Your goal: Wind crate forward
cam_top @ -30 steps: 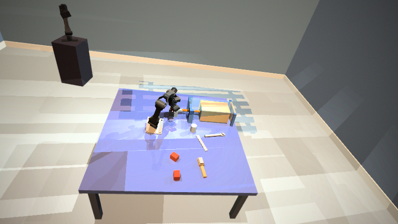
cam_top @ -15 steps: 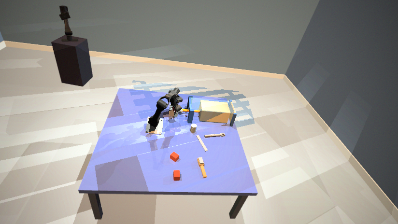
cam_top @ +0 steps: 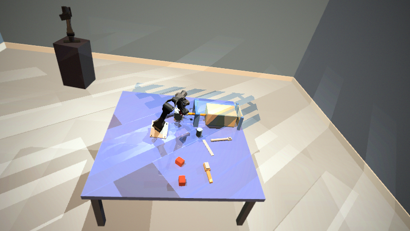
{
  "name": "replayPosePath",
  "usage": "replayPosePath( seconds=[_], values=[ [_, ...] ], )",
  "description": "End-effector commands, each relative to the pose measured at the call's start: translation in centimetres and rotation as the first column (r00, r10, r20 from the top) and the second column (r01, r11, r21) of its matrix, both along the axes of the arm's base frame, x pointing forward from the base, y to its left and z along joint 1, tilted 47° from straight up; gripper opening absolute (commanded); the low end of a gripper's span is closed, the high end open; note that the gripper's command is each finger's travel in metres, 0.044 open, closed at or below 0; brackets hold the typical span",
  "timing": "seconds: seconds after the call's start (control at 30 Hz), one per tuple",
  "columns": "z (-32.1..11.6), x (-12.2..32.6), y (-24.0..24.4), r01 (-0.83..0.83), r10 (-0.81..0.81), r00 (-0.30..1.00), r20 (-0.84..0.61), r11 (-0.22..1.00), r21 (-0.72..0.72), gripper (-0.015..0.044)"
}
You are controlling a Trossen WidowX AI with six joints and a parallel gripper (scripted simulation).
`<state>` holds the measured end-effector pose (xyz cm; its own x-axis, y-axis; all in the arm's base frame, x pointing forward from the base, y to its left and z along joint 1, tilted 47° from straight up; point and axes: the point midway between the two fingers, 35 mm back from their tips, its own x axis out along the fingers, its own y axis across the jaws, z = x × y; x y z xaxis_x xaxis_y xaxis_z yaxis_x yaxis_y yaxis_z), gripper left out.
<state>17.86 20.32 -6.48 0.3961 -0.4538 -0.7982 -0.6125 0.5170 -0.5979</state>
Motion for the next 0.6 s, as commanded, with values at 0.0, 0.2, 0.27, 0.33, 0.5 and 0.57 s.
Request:
replayPosePath(
  seconds=[0.0, 0.2, 0.27, 0.33, 0.5, 0.57],
  values=[
    [-0.5, 1.0, 0.2, 0.008, -0.008, 1.000, 0.015, 1.000, 0.005, 0.0000],
    [-0.7, 1.6, 0.5, 0.008, -0.008, 1.000, 0.016, 1.000, 0.005, 0.0000],
    [-0.8, 1.8, 0.6, 0.008, -0.008, 1.000, 0.016, 1.000, 0.005, 0.0000],
    [-0.9, 2.0, 0.8, 0.008, -0.008, 1.000, 0.016, 1.000, 0.005, 0.0000],
    [-1.1, 2.4, 1.0, 0.008, -0.008, 1.000, 0.016, 1.000, 0.006, 0.0000],
    [-1.2, 2.6, 1.1, 0.008, -0.008, 1.000, 0.017, 1.000, 0.006, 0.0000]
  ],
)
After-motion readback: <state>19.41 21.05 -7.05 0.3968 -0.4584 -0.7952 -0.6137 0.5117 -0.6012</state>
